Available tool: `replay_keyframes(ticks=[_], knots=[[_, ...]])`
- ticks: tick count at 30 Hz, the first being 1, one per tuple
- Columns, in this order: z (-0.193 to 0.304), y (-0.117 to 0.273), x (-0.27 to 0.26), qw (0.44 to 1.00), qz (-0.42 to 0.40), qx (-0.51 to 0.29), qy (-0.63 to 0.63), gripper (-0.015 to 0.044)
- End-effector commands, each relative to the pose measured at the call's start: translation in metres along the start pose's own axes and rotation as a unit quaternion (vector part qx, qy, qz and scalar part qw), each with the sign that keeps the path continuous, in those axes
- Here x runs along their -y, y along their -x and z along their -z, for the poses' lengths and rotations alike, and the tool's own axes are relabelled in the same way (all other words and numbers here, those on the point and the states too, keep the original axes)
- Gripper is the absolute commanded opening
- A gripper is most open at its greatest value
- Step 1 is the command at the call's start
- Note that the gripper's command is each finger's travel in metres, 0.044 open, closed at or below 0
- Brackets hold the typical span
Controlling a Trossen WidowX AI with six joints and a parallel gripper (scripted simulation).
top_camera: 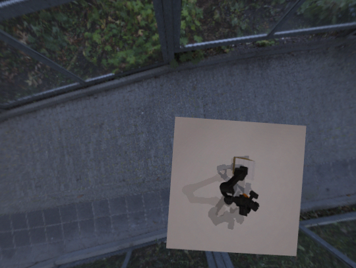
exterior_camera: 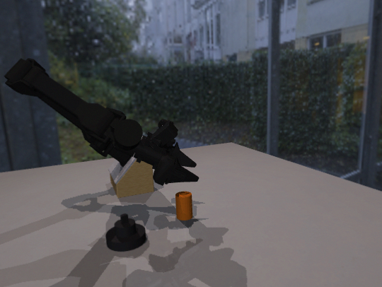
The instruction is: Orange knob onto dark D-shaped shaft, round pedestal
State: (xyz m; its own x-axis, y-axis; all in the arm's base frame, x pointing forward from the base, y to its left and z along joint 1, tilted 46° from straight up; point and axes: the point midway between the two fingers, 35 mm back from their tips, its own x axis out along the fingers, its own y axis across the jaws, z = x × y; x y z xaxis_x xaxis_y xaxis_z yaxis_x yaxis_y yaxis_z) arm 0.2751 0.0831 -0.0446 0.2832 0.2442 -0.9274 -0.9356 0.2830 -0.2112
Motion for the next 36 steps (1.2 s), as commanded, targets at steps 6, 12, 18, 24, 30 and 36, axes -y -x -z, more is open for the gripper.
replay_keyframes(ticks=[6, 12, 18, 24, 30, 36], knots=[[-0.002, -0.008, -0.007, 0.957, -0.052, -0.28, -0.056, 0.044], [-0.019, 0.013, -0.001, 0.882, 0.013, -0.471, -0.016, 0.044], [-0.027, 0.02, 0.003, 0.861, 0.041, -0.507, 0.004, 0.044], [-0.027, 0.02, 0.003, 0.861, 0.041, -0.507, 0.004, 0.044], [-0.027, 0.02, 0.003, 0.859, 0.078, -0.502, -0.06, 0.044], [-0.026, 0.019, 0.003, 0.804, 0.222, -0.457, -0.309, 0.044]])
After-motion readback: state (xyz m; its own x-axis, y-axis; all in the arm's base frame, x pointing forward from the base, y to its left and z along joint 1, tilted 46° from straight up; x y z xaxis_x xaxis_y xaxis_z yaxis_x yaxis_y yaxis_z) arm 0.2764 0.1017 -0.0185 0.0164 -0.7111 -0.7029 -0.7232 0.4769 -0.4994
